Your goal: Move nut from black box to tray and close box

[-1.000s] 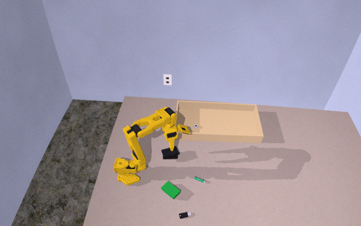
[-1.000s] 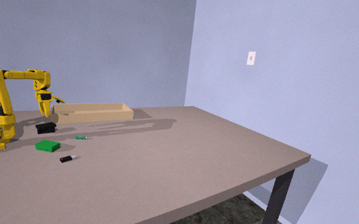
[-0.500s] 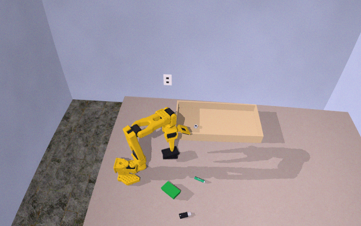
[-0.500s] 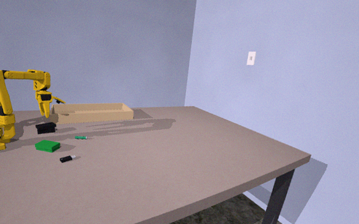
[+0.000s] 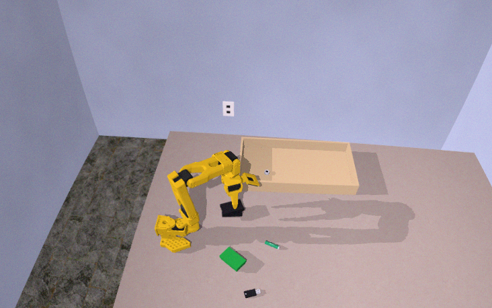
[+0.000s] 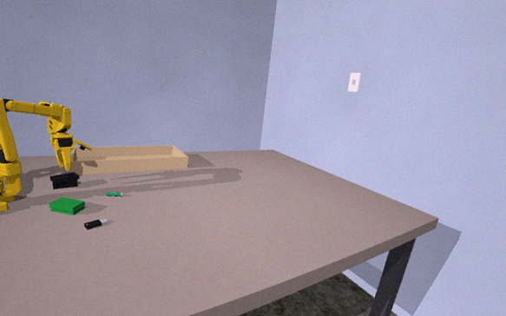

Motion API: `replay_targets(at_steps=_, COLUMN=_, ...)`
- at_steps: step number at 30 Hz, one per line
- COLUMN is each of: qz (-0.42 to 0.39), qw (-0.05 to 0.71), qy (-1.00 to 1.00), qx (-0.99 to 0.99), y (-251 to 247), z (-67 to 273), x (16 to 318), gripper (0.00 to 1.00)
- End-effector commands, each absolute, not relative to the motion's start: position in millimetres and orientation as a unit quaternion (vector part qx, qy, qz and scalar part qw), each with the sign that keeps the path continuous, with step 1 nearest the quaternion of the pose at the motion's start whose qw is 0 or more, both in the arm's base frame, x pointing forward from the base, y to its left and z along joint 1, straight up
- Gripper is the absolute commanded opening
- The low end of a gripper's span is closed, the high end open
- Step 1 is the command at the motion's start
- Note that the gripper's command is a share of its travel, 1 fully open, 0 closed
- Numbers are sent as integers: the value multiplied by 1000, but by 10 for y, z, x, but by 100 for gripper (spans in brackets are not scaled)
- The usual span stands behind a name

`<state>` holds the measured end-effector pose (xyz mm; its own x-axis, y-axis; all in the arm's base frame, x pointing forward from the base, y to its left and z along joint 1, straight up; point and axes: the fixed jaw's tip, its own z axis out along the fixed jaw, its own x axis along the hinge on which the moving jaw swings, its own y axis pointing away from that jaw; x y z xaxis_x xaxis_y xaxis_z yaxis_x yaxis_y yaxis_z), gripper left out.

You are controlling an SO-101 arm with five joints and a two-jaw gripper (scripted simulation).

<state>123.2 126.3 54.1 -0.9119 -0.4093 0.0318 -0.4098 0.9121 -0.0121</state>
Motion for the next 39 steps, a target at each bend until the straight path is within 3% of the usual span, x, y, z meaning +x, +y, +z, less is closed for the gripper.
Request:
replay_targets(at_steps=1, qz=0, qw=0, qy=-978, qx=211, y=1303, z=506, x=1247, gripper=29)
replay_targets(at_steps=39, qz=0, qw=0, qy=-978, qx=211, y=1291, z=312, x=1234, gripper=29)
